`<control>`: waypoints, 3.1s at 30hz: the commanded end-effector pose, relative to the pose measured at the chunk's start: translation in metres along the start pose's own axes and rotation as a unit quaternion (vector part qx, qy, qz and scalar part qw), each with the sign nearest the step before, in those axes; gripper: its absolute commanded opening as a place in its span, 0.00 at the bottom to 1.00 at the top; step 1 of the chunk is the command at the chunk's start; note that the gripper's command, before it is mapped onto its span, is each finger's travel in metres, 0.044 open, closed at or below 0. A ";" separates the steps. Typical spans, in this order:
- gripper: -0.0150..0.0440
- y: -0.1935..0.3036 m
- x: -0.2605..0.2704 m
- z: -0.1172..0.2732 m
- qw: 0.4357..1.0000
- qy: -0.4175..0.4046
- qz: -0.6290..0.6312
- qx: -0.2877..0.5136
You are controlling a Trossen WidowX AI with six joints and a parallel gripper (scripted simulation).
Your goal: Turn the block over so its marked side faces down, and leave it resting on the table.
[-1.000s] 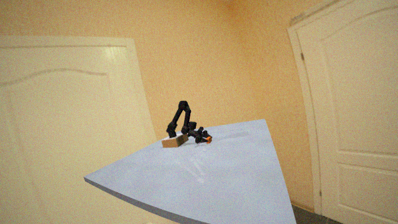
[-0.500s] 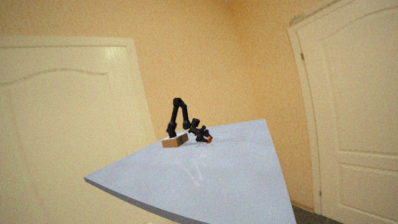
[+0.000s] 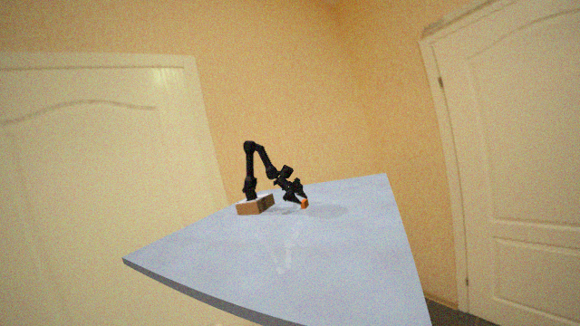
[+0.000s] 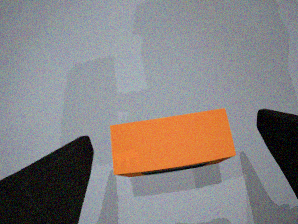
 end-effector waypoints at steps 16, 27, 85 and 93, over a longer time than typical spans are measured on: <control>1.00 -0.033 -0.002 0.046 0.997 -0.011 -0.003 0.076; 1.00 -0.092 -0.004 0.026 0.967 -0.020 0.001 0.253; 1.00 -0.065 -0.003 -0.036 0.934 -0.027 0.000 0.355; 0.72 -0.065 -0.003 -0.037 0.934 -0.027 0.000 0.355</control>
Point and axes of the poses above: the point midway between the two fingers, 35 mm back from their tips, its own z axis back along the fingers, its own x axis across the jaws, y = z × x, the point moved 8 cm from there along z, back along the fingers, and after that the axes turned 3 degrees about z, right-handed, at the moved point
